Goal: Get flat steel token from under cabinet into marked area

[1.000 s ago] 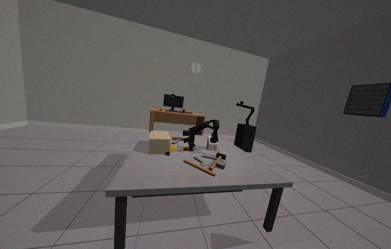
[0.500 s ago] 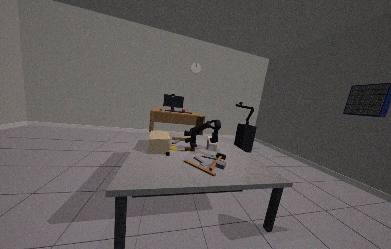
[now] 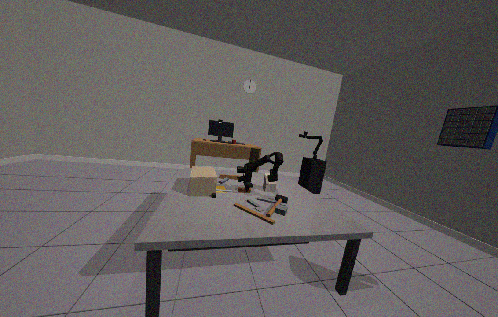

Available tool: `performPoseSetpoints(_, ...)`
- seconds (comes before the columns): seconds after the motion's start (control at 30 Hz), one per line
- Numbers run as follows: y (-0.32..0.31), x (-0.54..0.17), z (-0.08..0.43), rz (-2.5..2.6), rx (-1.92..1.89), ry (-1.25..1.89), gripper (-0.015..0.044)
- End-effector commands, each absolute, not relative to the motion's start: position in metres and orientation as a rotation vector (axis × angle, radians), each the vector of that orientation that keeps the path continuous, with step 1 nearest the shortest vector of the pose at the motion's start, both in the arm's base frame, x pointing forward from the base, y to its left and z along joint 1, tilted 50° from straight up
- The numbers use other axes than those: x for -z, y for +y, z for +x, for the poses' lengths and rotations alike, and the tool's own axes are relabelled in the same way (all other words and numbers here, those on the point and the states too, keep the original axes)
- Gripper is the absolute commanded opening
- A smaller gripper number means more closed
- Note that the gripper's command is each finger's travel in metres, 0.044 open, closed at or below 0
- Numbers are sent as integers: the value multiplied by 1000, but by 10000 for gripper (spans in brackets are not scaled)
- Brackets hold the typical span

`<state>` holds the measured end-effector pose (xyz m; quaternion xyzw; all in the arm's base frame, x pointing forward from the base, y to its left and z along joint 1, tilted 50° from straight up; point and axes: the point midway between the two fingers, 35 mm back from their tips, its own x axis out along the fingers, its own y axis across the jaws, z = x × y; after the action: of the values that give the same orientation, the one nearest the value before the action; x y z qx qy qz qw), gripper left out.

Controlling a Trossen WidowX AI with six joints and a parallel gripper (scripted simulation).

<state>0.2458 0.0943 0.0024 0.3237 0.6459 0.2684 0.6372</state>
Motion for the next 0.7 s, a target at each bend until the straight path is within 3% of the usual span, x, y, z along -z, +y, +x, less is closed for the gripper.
performPoseSetpoints(0.0,95,-2,236,737,-615,1480,0)
performPoseSetpoints(0.67,97,-5,228,741,-611,1477,0)
